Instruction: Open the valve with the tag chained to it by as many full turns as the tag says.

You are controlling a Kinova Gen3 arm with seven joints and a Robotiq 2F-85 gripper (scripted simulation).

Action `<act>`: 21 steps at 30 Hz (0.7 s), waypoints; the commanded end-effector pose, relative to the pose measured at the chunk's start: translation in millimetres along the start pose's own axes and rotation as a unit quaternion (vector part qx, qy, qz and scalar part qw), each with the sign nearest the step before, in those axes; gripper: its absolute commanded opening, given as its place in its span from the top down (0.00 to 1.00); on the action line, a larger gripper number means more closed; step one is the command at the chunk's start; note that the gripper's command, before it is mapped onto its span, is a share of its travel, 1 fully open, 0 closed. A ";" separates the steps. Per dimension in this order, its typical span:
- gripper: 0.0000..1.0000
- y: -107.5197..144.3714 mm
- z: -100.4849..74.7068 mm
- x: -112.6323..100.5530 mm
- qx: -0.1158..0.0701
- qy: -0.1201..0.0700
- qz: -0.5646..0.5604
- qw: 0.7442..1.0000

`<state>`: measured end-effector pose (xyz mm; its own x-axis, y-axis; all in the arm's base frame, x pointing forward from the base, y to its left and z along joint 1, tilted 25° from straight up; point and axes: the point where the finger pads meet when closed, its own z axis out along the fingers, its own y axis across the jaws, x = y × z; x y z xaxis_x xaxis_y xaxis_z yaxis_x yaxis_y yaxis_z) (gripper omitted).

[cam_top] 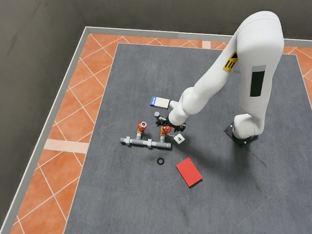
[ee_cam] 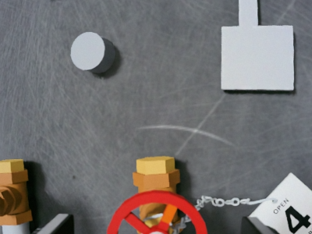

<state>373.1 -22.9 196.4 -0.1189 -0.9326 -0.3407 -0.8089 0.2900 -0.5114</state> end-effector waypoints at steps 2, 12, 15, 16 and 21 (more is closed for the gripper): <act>0.00 -0.3 -0.1 0.1 0.000 0.000 0.004 1.000; 0.00 -0.3 -0.1 0.1 0.000 0.000 0.039 0.999; 0.00 -0.3 -0.1 0.1 0.000 0.000 0.054 0.999; 0.00 -0.3 -0.1 0.1 0.000 0.000 0.062 0.998; 0.00 -0.3 -0.1 0.1 0.000 0.000 0.112 0.994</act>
<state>373.1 -22.9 196.4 -0.2733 -0.8586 -0.4338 -0.7705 0.4653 -0.4356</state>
